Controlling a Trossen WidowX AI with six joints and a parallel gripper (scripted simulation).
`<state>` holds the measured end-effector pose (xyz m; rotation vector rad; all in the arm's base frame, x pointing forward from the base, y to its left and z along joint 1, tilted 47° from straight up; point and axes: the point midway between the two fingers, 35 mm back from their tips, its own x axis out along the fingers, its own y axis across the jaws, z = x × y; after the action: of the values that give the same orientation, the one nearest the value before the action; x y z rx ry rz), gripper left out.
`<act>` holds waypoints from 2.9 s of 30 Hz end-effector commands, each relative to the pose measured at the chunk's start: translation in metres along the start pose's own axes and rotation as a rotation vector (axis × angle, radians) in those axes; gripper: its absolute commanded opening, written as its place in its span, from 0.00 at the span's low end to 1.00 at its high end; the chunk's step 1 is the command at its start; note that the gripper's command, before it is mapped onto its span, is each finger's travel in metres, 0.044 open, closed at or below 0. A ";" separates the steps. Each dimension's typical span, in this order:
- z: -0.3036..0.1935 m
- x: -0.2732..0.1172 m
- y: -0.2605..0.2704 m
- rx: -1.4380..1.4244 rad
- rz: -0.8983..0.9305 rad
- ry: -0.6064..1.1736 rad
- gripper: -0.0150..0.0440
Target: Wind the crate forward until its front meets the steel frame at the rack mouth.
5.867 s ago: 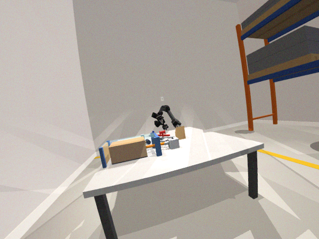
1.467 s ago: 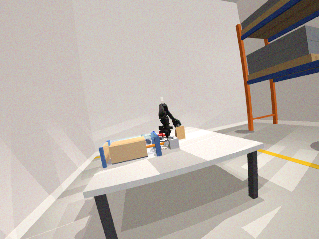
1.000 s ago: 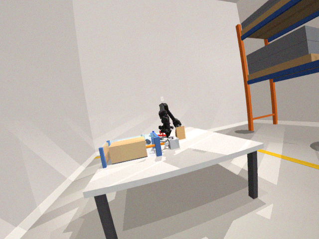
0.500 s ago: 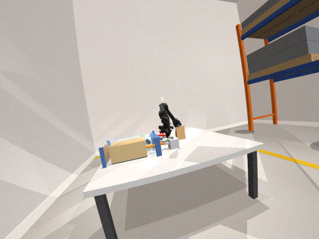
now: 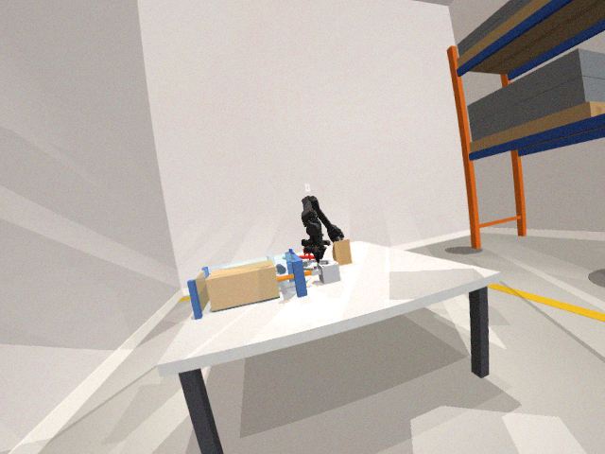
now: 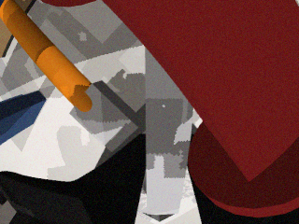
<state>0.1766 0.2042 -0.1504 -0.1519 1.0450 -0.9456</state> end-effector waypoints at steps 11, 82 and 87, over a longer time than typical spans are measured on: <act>-0.001 0.008 0.002 -0.040 0.003 -0.001 0.25; 0.031 -0.080 -0.003 -1.563 0.054 0.041 0.25; 0.031 -0.080 -0.003 -1.563 0.054 0.041 0.25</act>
<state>0.1781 0.2616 -0.0774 -1.0111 1.5265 -0.2531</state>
